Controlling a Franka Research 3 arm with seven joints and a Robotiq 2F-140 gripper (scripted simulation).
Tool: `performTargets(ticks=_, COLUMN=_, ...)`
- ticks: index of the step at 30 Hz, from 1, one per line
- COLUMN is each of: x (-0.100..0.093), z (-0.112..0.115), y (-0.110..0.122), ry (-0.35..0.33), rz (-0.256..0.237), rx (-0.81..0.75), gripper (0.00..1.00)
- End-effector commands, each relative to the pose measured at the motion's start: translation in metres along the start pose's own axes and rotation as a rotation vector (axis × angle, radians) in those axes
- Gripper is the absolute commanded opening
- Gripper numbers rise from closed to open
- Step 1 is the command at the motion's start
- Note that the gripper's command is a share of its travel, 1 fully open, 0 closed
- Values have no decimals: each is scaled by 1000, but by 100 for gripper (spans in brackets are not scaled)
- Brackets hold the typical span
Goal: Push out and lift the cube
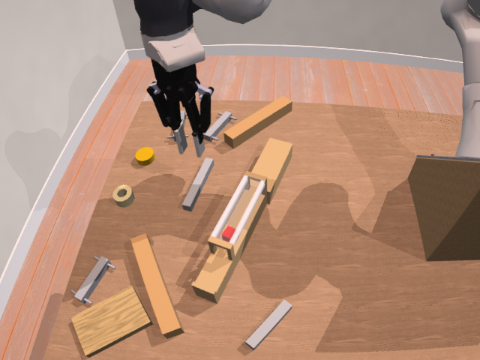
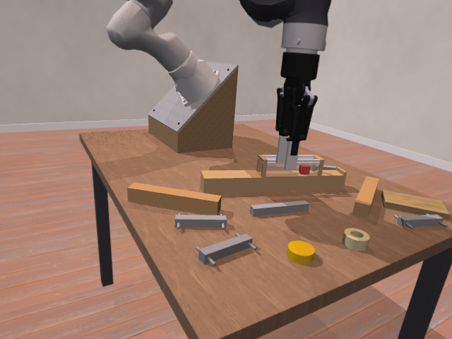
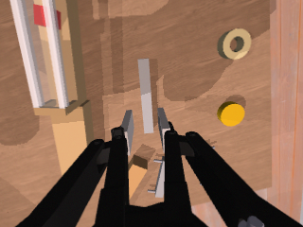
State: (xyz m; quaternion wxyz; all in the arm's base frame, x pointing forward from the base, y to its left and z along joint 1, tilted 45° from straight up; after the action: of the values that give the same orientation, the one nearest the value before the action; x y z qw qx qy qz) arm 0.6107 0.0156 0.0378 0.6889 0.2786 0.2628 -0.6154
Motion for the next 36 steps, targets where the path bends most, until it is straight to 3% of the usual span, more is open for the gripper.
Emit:
performTargets(ticks=1, x=0, z=0, y=1, ry=0, rz=4, rx=2, gripper=23)
performTargets(ticks=28, x=1, z=0, y=1, ry=0, rz=4, rx=2, gripper=23)
performTargets(ticks=32, x=16, z=0, y=1, ry=0, rz=4, rx=2, gripper=23)
performTargets(ticks=36, x=43, z=0, y=2, ry=0, rz=4, rx=2, gripper=23)
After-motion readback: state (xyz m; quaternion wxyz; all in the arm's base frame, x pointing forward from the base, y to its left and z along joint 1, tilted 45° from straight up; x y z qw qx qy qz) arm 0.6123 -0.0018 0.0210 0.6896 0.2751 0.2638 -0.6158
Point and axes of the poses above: the point where the finger pads meet when closed, its own x axis out along the fingers, its own y axis across the jaws, z = x × y, the point moved 4 cm from there along -x, back along the fingers, and after that the axes turned 7 degrees about -x, right-handed, at the moved point
